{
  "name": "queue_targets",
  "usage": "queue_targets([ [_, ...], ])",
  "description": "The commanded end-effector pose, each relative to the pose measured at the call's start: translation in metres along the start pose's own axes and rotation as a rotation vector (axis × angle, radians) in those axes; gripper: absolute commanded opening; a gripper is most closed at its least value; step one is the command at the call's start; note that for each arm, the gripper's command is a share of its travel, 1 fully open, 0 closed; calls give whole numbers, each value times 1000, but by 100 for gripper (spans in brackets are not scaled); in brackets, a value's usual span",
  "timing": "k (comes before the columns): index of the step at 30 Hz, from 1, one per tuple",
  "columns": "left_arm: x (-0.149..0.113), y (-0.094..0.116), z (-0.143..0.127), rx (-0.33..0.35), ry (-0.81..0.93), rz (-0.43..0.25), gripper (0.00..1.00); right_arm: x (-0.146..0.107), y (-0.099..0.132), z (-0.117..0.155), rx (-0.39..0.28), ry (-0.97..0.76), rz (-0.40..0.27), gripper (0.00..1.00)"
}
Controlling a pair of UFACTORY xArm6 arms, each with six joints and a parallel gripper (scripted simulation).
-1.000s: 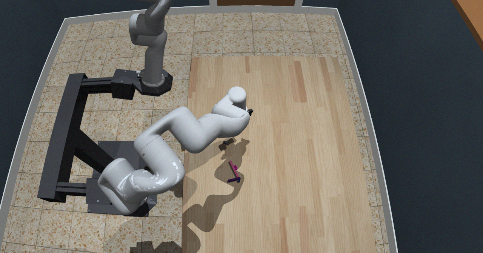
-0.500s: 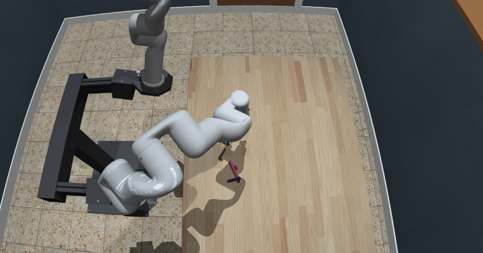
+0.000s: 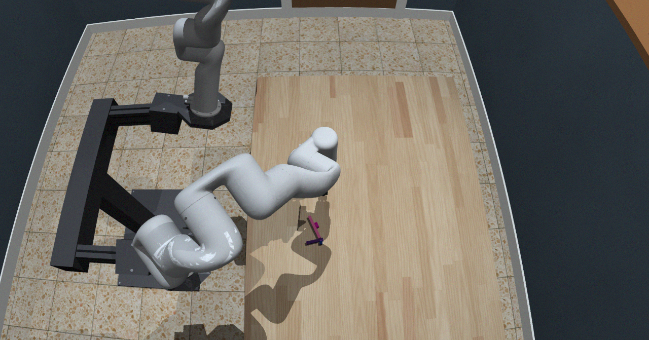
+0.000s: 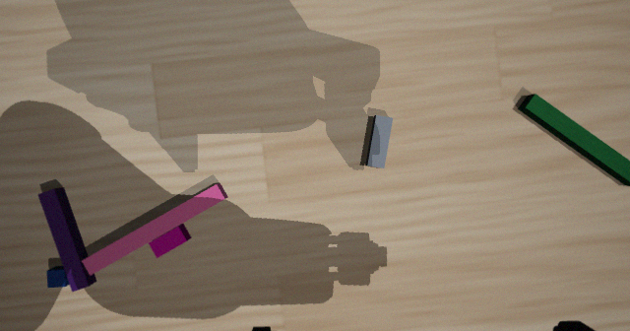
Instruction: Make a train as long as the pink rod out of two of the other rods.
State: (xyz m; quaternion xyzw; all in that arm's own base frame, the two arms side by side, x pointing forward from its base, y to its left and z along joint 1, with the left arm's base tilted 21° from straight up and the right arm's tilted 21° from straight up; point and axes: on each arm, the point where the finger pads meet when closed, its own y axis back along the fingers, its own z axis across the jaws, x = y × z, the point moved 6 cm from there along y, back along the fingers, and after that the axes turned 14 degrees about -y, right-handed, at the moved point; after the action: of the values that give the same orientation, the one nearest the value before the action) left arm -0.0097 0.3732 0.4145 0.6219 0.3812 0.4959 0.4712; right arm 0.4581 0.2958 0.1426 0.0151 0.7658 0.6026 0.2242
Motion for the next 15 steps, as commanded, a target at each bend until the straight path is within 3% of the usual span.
queue_targets([
  [1, 1, 2, 0, 1, 0, 4, 100, -7, 4, -6, -7, 166, 11, 100],
  [15, 1, 2, 0, 1, 0, 4, 100, -18, 10, -24, -8, 569, 9, 100],
])
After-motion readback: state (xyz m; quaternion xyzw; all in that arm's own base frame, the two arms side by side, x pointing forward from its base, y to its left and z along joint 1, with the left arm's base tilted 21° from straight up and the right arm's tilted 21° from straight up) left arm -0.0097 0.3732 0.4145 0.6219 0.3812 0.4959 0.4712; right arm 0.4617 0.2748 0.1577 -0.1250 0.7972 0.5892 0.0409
